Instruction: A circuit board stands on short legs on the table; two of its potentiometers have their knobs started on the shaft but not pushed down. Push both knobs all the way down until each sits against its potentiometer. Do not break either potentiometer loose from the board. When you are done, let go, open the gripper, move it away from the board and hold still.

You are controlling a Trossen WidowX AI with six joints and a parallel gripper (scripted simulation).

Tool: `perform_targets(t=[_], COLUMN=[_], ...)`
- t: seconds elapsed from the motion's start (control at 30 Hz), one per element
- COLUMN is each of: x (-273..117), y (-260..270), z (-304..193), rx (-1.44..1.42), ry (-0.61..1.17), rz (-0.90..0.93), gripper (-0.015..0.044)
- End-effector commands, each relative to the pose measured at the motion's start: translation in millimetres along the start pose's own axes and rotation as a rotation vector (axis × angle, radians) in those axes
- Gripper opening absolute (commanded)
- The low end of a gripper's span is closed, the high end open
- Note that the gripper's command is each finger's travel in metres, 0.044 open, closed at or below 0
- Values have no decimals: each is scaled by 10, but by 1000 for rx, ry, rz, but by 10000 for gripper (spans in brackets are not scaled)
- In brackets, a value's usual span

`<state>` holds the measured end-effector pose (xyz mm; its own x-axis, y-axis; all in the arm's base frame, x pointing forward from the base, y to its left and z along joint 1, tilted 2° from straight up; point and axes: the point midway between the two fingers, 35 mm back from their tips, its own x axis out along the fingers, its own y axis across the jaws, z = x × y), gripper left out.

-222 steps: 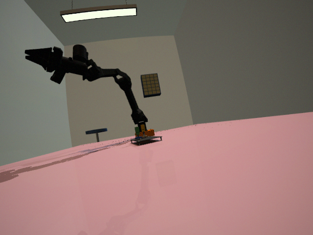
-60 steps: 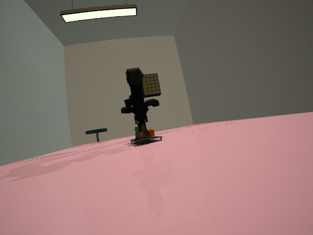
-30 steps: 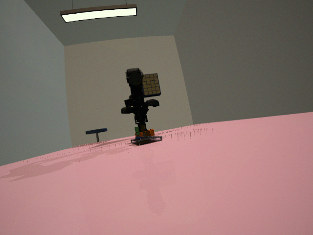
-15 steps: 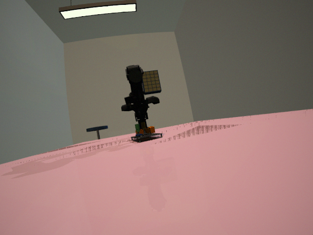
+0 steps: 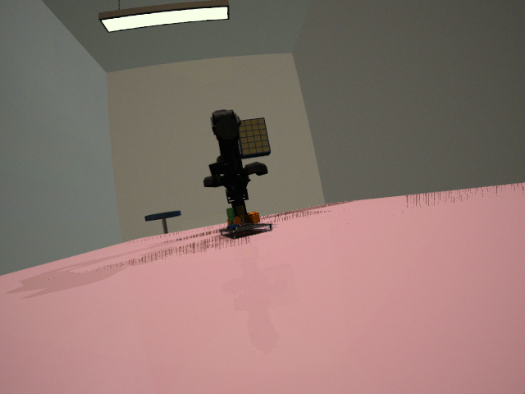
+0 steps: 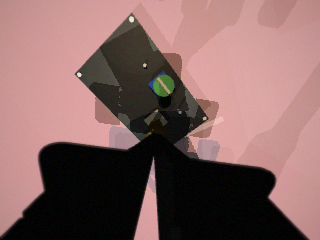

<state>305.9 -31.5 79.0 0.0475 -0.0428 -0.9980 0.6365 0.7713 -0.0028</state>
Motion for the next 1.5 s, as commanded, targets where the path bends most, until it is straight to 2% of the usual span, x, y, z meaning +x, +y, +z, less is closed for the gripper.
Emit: perform_targets(t=[0.0, 1.47], x=[79, 169], y=[10, 10], z=[7, 7], rx=[-4, -4], ry=[5, 5], rz=[-1, -1], gripper=[0, 0])
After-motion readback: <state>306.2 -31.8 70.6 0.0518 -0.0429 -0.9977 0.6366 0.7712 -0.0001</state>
